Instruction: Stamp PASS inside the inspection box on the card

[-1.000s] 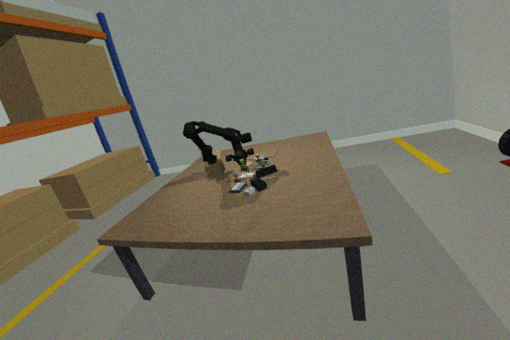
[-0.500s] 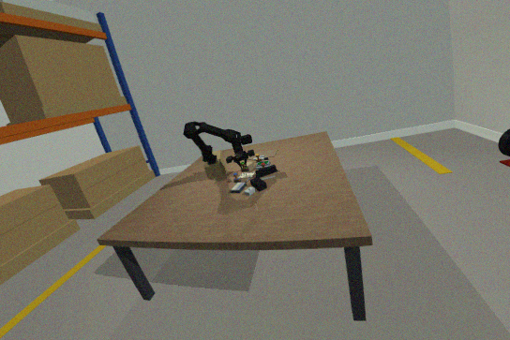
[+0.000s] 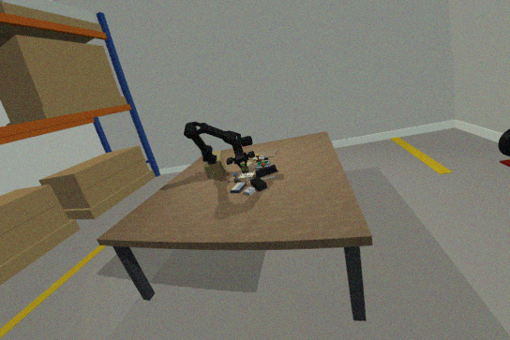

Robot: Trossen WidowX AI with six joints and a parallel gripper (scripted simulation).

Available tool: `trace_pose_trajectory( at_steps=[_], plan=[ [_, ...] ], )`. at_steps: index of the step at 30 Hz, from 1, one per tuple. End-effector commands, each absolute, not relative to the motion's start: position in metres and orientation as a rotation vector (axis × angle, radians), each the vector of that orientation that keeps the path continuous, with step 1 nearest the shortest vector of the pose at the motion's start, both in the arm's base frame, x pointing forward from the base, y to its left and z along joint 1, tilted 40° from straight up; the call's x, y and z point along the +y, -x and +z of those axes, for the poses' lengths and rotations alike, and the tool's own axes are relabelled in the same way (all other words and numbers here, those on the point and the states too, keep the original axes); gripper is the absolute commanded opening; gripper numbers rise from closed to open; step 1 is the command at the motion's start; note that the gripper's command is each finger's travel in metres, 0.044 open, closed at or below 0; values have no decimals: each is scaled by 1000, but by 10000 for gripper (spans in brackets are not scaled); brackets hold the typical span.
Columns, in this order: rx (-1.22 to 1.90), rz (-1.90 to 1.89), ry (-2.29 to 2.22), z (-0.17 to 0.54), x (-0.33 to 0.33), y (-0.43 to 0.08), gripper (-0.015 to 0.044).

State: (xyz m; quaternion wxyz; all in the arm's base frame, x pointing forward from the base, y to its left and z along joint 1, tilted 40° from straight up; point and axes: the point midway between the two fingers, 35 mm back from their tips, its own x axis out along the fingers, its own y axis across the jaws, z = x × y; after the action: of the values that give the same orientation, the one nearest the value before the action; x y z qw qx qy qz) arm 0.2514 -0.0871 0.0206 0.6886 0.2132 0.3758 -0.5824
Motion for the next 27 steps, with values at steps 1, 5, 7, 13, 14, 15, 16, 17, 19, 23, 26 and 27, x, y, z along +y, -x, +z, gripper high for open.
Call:
trace_pose_trajectory(
  at_steps=[1,5,7,13,14,15,16,17,19,23,26,27],
  plan=[
    [841,-1305,-468,18,-90,-250,0],
    [840,-1305,-467,16,-91,-250,0],
    [840,-1305,-467,15,-92,-250,0],
    [839,-1306,-466,13,-95,-250,0],
    [838,-1306,-466,12,-95,-250,0],
    [838,-1306,-465,12,-96,-250,0],
    [838,-1306,-465,11,-96,-249,0],
    [838,-1306,-465,11,-97,-249,0],
    [837,-1306,-465,10,-98,-249,0],
    [837,-1306,-464,8,-99,-249,0],
    [836,-1306,-463,7,-100,-249,0],
    [836,-1306,-463,7,-100,-249,0]
  ],
)
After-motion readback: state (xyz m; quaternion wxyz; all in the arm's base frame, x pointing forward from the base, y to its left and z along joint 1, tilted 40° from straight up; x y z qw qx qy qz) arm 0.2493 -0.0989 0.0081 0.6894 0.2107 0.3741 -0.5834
